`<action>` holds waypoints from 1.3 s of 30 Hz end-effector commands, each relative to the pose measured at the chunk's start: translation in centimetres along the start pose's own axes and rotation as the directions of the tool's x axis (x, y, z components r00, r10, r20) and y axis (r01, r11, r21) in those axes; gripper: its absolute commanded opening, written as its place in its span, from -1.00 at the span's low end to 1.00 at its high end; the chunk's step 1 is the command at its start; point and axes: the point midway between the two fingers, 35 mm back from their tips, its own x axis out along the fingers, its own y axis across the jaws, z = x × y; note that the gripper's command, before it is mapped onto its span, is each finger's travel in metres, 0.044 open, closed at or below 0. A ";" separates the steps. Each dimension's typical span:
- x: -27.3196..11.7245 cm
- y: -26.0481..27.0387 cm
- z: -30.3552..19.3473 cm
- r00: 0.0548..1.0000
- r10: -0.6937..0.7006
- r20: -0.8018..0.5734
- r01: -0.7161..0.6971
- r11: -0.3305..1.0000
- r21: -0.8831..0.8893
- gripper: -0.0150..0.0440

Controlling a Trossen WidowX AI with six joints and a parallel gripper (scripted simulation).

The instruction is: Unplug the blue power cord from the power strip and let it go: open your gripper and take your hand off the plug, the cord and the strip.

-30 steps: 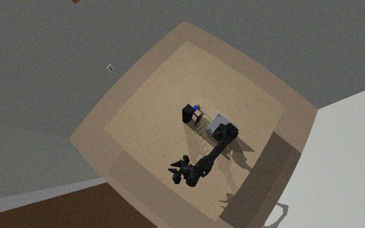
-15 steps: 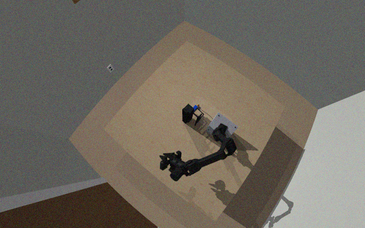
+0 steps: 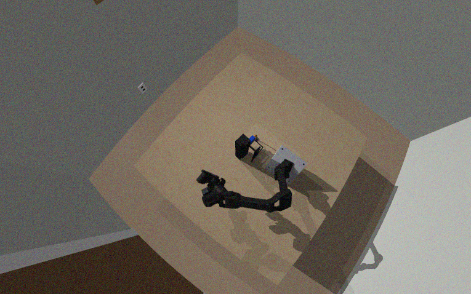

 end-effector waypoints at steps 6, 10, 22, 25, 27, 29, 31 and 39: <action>6.2 -0.6 -7.6 0.979 0.078 -0.188 -0.010 0.940 0.341 0.05; 8.4 -1.0 -12.0 0.956 0.121 -0.267 0.031 0.862 0.505 0.05; 11.6 -0.6 -26.4 0.858 0.290 -0.423 0.277 0.432 0.858 0.05; 11.7 -0.1 -28.9 0.840 0.326 -0.435 0.330 0.331 0.884 0.05; 11.7 0.4 -29.8 0.829 0.352 -0.435 0.348 0.285 0.893 0.05; 11.7 1.4 -31.1 0.808 0.402 -0.431 0.379 0.206 0.902 0.05; 11.6 2.8 -32.6 0.779 0.467 -0.418 0.420 0.106 0.901 0.05; 9.4 13.3 -36.6 0.566 0.813 -0.132 0.695 -0.385 0.607 0.05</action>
